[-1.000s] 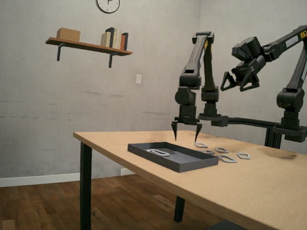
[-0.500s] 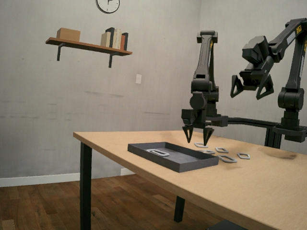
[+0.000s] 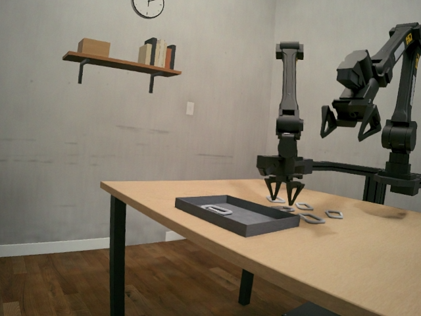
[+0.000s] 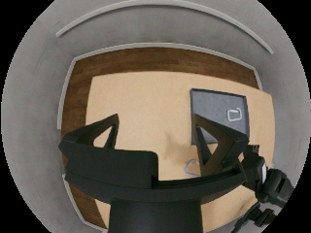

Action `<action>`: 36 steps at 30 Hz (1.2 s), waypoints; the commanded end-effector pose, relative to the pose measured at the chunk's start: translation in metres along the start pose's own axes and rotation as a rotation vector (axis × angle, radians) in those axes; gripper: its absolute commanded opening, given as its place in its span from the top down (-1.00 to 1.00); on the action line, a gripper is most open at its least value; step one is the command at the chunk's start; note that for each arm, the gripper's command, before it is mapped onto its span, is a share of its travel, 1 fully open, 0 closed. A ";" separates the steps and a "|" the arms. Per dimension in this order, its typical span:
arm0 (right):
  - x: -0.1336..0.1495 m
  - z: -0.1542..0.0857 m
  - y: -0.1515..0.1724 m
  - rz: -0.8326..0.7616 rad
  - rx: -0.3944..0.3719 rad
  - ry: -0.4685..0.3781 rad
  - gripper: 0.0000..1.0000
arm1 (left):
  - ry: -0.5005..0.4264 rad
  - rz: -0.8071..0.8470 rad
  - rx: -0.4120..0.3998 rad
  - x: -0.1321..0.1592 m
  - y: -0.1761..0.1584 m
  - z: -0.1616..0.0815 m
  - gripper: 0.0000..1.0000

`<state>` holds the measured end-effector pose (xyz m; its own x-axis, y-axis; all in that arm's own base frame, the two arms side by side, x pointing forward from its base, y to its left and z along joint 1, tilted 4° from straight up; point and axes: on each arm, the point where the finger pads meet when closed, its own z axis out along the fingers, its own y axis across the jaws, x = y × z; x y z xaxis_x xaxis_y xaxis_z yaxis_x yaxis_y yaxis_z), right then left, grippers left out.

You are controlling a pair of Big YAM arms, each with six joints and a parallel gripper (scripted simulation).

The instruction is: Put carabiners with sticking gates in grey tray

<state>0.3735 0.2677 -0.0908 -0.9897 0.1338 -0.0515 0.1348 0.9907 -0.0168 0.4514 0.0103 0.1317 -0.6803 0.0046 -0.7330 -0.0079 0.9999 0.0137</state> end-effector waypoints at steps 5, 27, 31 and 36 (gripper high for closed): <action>-0.015 -0.016 0.008 0.036 -0.038 -0.046 -0.67 | -0.038 0.006 0.004 -0.023 -0.002 -0.002 -1.00; -0.021 0.022 0.010 0.035 -0.021 -0.028 -0.67 | -0.038 0.006 0.004 -0.023 -0.002 -0.002 -1.00; -0.021 0.022 0.010 0.035 -0.021 -0.028 -0.67 | -0.038 0.006 0.004 -0.023 -0.002 -0.002 -1.00; -0.021 0.022 0.010 0.035 -0.021 -0.028 -0.22 | -0.038 0.006 0.004 -0.023 -0.002 -0.002 -1.00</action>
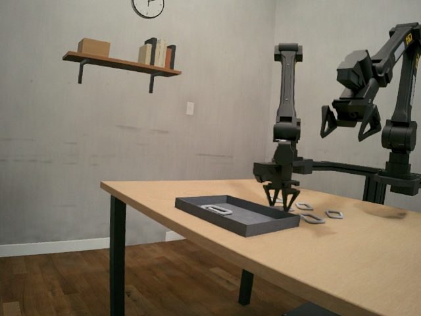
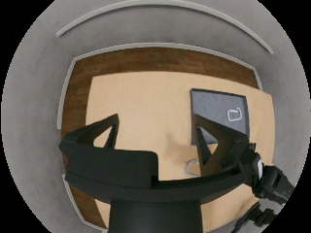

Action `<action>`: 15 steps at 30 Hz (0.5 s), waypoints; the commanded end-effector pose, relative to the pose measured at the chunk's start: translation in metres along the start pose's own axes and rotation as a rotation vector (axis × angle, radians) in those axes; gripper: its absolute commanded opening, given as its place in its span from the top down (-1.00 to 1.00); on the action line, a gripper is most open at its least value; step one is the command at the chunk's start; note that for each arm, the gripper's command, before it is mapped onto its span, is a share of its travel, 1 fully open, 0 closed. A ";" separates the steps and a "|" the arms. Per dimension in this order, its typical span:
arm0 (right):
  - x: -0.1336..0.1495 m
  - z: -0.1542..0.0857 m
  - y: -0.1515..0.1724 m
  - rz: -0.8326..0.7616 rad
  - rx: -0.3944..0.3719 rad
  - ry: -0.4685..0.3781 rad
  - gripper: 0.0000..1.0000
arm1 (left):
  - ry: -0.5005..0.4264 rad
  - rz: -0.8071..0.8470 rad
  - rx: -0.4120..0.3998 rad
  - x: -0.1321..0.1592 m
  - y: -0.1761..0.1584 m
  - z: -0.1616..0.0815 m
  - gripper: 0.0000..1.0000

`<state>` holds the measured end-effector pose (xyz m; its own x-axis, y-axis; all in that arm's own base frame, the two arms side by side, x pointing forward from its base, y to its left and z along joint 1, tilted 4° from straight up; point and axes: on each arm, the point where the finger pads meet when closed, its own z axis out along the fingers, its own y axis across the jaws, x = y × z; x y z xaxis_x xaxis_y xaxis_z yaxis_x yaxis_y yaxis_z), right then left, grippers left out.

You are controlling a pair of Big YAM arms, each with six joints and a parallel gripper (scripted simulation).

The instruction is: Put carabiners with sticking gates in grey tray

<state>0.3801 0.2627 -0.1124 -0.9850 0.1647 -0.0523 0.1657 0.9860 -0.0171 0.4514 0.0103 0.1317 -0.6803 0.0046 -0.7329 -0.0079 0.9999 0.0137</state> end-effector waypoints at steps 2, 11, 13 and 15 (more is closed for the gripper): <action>-0.011 -0.005 0.010 0.004 -0.026 -0.030 0.04 | -0.038 0.006 0.004 -0.023 -0.002 -0.002 -1.00; -0.012 -0.014 0.011 0.005 -0.040 -0.042 0.04 | -0.038 0.006 0.004 -0.023 -0.002 -0.002 -1.00; -0.012 -0.014 0.011 0.005 -0.040 -0.042 0.04 | -0.038 0.006 0.004 -0.023 -0.002 -0.002 -1.00; -0.010 -0.014 0.010 0.005 -0.039 -0.042 0.04 | -0.038 0.006 0.004 -0.023 -0.002 -0.002 -1.00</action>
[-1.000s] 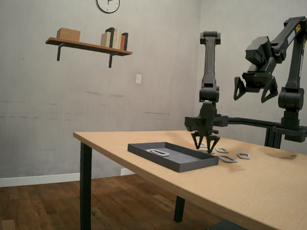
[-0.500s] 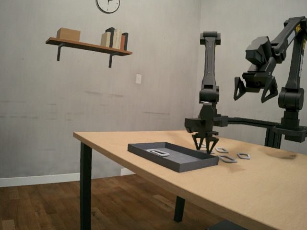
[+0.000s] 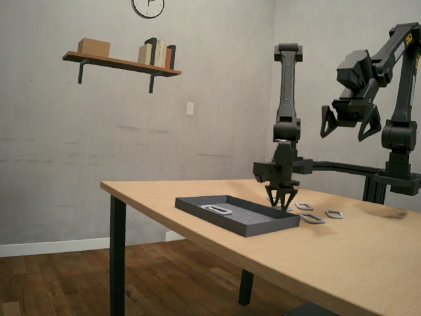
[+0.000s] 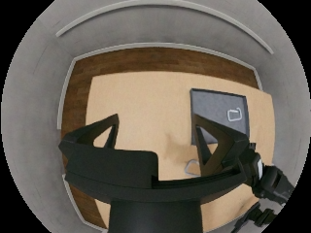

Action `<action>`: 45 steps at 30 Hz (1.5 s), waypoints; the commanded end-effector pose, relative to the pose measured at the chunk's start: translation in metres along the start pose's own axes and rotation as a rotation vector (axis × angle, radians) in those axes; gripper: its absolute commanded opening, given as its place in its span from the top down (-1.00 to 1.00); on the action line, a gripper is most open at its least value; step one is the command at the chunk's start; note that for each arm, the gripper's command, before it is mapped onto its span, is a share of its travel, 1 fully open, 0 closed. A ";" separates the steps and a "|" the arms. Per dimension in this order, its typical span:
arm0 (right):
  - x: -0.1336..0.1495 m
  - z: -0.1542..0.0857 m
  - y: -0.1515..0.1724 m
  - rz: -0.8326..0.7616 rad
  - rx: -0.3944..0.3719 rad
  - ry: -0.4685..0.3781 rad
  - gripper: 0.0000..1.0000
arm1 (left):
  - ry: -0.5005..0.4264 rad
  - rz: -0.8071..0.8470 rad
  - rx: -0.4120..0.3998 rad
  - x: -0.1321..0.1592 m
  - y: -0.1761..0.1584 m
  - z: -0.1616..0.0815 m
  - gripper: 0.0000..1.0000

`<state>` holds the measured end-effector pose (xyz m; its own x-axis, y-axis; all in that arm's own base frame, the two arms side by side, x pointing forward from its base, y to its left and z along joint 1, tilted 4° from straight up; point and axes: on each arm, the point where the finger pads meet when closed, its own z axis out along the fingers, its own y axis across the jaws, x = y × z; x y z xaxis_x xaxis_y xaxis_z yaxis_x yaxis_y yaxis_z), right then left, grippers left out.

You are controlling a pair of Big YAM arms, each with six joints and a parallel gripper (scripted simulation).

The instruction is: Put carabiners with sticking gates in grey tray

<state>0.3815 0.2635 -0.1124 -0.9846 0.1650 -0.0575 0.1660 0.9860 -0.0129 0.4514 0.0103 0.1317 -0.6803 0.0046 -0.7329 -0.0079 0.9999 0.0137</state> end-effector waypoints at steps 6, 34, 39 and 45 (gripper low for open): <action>-0.010 -0.014 0.009 0.004 -0.037 -0.039 0.04 | -0.038 0.006 0.004 -0.023 -0.002 -0.002 -1.00; -0.034 -0.047 0.019 -0.003 -0.086 -0.056 -1.00 | -0.038 0.006 0.004 -0.023 -0.002 -0.002 -1.00; -0.054 -0.042 0.003 -0.161 -0.132 -0.157 -1.00 | -0.038 0.006 0.004 -0.023 -0.002 -0.002 -1.00; -0.046 -0.038 0.004 -0.403 -0.196 -0.342 -1.00 | -0.038 0.006 0.004 -0.023 -0.002 -0.002 -1.00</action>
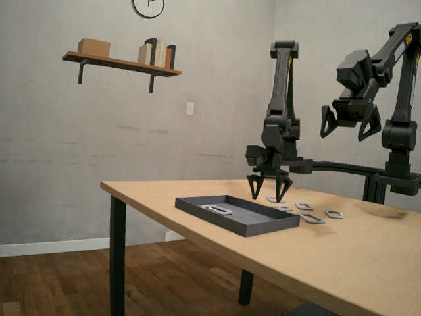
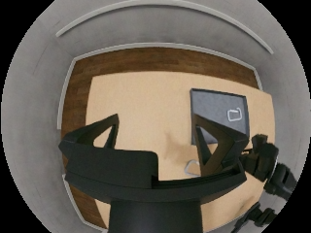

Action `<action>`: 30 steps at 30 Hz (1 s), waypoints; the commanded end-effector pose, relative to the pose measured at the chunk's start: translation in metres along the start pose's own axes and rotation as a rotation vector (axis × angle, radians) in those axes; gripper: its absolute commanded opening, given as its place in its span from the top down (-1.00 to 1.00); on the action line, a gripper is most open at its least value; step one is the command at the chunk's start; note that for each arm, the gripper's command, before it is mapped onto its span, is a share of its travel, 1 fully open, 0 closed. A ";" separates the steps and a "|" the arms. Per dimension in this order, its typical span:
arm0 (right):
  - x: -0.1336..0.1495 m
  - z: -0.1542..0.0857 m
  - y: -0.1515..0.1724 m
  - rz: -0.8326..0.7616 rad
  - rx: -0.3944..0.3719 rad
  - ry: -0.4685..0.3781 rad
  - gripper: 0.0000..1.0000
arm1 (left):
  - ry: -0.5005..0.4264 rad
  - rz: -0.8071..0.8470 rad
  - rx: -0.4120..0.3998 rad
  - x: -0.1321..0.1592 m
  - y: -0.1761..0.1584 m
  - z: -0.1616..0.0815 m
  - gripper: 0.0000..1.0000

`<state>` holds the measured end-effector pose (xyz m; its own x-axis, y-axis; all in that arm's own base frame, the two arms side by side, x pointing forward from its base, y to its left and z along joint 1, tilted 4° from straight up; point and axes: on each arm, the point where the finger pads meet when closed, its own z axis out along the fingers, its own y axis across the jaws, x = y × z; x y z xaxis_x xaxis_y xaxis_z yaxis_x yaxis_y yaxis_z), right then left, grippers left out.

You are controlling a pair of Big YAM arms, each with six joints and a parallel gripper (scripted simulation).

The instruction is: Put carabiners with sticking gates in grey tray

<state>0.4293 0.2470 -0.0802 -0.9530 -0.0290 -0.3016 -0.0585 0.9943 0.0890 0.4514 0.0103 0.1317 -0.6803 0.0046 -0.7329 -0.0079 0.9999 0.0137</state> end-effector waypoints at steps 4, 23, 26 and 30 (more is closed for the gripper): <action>0.006 -0.010 0.013 -0.293 -0.086 -0.166 -1.00 | -0.038 0.006 0.004 -0.023 -0.002 -0.002 -1.00; 0.041 -0.029 0.017 -0.566 -0.146 -0.381 -1.00 | -0.038 0.006 0.004 -0.023 -0.002 -0.002 -1.00; 0.042 -0.029 0.017 -0.550 -0.152 -0.380 -1.00 | -0.038 0.006 0.004 -0.023 -0.002 -0.002 -1.00; 0.044 -0.028 0.015 -0.548 -0.148 -0.369 -1.00 | -0.038 0.006 0.004 -0.023 -0.002 -0.002 -1.00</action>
<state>0.3674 0.2508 -0.0822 -0.6424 -0.4766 -0.6001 -0.5663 0.8229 -0.0473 0.4514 0.0103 0.1317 -0.6803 0.0046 -0.7329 -0.0079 0.9999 0.0137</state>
